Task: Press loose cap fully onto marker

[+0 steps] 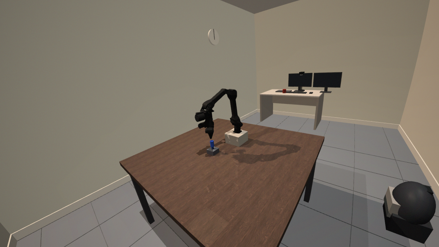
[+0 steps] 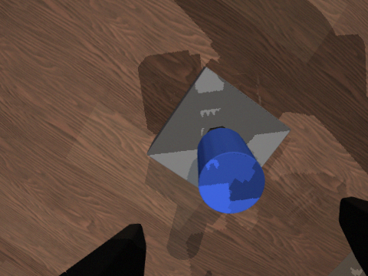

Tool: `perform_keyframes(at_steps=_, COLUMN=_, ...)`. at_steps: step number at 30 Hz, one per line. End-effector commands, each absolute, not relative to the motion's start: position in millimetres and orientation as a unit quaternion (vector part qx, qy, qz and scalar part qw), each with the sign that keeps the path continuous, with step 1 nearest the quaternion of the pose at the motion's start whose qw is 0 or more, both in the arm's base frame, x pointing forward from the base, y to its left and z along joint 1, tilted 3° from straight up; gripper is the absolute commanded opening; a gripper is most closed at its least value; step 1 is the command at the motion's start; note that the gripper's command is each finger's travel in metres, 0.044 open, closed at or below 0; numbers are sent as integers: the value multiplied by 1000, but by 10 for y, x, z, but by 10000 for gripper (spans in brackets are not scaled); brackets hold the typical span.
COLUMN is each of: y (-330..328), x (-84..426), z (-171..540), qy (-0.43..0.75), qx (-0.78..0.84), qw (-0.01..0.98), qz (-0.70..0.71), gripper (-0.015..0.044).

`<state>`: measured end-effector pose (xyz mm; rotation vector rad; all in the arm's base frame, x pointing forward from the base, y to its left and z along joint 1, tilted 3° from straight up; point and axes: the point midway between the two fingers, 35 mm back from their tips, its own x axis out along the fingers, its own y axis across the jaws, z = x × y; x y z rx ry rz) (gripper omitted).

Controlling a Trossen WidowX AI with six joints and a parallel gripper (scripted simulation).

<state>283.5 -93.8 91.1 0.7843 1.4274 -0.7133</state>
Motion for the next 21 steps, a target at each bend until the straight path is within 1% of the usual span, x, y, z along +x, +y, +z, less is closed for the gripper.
perform_keyframes(at_steps=1, y=-934, x=2830, z=892, qy=665, qx=238, qw=676, qz=-209, gripper=256)
perform_keyframes(at_steps=6, y=-931, x=2828, z=853, qy=696, qx=79, qw=712, qz=-53, gripper=125)
perform_keyframes(at_steps=11, y=-930, x=2828, z=848, qy=697, qx=57, qw=714, qz=-31, gripper=0)
perform_keyframes(at_steps=21, y=-930, x=2829, z=840, qy=697, qx=57, qw=714, qz=-31, gripper=0)
